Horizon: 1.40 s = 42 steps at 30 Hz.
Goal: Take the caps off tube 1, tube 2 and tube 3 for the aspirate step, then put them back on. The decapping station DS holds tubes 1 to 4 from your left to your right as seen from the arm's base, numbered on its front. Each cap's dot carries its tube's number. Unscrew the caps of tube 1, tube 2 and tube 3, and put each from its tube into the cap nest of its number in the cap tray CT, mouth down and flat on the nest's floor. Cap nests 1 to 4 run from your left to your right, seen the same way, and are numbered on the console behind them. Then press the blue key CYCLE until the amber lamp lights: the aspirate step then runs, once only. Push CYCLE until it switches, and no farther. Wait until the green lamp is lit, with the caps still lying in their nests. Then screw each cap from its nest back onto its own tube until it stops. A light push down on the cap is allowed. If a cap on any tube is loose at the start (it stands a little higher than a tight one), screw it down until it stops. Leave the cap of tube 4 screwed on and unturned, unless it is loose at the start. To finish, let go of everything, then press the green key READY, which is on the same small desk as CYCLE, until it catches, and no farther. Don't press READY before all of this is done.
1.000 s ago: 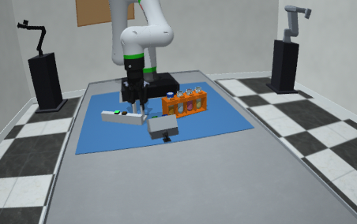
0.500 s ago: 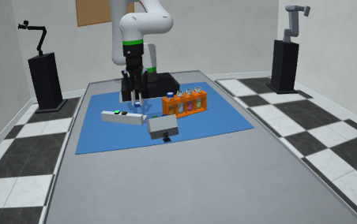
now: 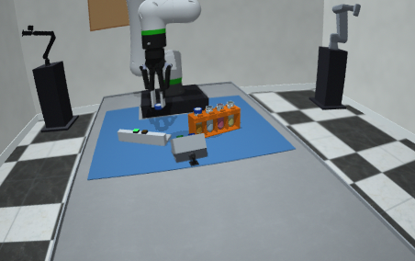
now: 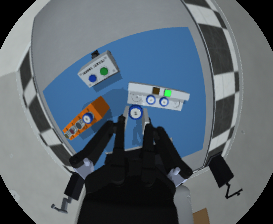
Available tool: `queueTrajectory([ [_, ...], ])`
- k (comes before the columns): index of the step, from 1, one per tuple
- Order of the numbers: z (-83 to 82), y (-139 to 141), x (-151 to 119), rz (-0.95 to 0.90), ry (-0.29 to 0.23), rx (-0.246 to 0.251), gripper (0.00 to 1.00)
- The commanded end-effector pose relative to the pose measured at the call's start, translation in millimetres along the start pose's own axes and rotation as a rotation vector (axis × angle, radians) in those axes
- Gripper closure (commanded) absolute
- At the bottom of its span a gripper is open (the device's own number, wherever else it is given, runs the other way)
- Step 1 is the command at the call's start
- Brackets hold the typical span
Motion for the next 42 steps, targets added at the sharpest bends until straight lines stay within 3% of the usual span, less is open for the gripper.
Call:
queueTrajectory([
  [1, -5.7, 0, 0, 0.000, 0.000, 0.000, 1.00],
  [4, -5.7, -23, -10, 0.250, 0.000, 0.000, 1.00],
  [8, -5.7, -30, -14, 0.333, 0.000, 0.000, 1.00],
  [10, -5.7, -45, -21, 0.467, 0.000, 0.000, 1.00],
  [14, -5.7, -53, -25, 0.467, 0.000, 0.000, 1.00],
  [42, -5.7, -227, -105, 0.467, 0.000, 0.000, 1.00],
])
Point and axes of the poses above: the point where the finger pads meet when closed, its own z axis out along the fingers, its own y axis across the jaws, x = y × z, the point moved 5 cm from there along -z, back along the fingers, and after that the axes turned 6 degrees about -z, right-handed, at the moved point
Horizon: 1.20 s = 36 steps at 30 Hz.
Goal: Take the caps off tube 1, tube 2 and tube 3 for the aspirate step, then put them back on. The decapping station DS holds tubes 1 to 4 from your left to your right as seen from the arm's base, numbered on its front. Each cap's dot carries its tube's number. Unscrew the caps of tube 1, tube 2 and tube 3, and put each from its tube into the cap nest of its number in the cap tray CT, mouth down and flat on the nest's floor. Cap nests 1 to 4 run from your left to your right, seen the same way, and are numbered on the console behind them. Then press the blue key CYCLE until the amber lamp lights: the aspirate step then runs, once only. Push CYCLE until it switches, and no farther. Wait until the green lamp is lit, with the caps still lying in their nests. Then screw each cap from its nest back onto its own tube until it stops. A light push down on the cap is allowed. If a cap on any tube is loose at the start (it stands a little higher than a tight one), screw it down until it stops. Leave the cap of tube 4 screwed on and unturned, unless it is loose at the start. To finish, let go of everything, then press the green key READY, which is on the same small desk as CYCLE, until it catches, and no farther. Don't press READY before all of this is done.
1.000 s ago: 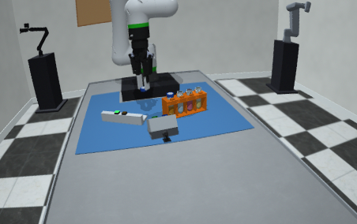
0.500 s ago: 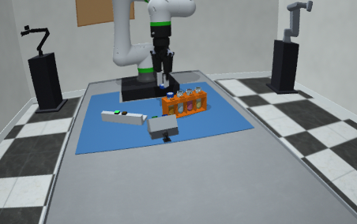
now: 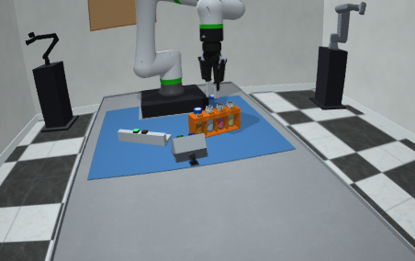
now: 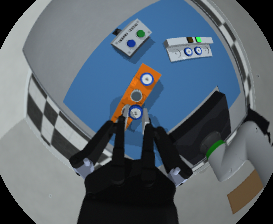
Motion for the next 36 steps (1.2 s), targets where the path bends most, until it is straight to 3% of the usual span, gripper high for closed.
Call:
queueTrajectory([
  [1, -0.1, -20, -24, 0.001, 0.002, 0.000, 1.00],
  [9, -0.1, -50, -62, 0.001, 0.002, 0.000, 1.00],
  [16, -0.1, -50, -62, 0.001, 0.002, 0.000, 1.00],
  [27, 24.9, -50, -62, 0.001, 0.002, 0.000, 1.00],
  [36, 24.9, -50, -62, 0.001, 0.002, 0.000, 1.00],
])
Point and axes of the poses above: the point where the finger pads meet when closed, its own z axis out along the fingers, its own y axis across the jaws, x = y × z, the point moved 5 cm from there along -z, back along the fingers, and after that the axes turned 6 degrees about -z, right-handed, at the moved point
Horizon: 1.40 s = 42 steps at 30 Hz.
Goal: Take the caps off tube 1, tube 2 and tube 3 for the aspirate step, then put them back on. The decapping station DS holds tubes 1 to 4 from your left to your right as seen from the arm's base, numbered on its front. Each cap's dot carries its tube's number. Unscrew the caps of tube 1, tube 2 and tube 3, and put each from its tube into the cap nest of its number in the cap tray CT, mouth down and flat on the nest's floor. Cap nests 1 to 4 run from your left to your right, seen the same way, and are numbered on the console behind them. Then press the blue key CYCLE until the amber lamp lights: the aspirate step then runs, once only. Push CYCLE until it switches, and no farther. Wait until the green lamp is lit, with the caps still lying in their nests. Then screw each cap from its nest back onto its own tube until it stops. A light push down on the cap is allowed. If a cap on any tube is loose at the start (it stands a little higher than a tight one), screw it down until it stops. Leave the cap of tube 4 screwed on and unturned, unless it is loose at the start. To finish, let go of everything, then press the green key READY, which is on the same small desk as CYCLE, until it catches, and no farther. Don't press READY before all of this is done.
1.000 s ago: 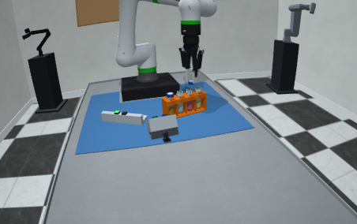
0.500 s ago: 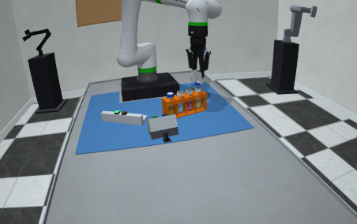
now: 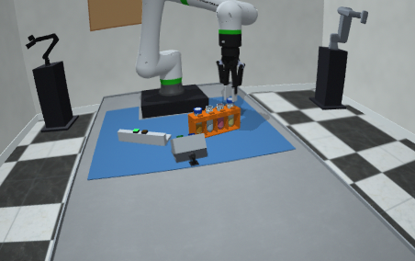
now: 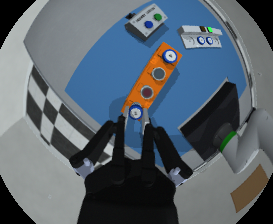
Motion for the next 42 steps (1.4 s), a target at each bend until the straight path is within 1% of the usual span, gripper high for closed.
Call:
queueTrajectory([
  [1, 0.3, -0.1, 0.0, 0.000, 0.000, 0.000, 1.00],
  [25, 9.6, -0.1, 0.1, 0.000, 0.000, 0.000, 1.00],
  [32, 9.8, -0.1, 0.1, 0.000, 0.000, 0.000, 1.00],
  [33, 9.8, -0.1, 0.1, 0.000, 0.000, 0.000, 0.65],
  [42, 9.8, -0.1, 0.1, 0.000, 0.000, 0.000, 0.65],
])
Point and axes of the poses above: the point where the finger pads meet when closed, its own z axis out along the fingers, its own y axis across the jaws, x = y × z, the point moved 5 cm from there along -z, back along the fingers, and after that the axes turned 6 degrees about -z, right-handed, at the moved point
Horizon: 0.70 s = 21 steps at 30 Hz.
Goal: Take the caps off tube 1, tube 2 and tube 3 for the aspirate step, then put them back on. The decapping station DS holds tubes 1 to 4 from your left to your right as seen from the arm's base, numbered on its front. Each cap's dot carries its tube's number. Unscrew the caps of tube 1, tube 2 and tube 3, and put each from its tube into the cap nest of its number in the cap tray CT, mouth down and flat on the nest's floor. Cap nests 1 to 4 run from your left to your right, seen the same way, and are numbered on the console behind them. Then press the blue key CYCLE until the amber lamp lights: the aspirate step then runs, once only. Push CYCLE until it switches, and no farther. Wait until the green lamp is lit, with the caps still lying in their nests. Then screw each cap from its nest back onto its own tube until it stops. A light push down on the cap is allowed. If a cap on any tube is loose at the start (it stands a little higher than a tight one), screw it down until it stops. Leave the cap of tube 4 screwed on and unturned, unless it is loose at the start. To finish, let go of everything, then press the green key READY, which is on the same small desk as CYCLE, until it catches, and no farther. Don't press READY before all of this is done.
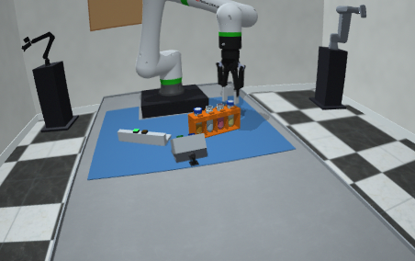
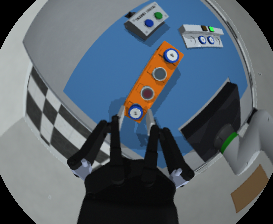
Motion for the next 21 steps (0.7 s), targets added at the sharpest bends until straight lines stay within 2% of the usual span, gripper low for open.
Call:
queueTrajectory([
  [1, -0.2, -0.1, 0.1, 0.000, 0.000, 0.000, 0.65],
  [21, 3.8, -0.1, 0.1, 0.000, 0.000, 0.000, 0.65],
])
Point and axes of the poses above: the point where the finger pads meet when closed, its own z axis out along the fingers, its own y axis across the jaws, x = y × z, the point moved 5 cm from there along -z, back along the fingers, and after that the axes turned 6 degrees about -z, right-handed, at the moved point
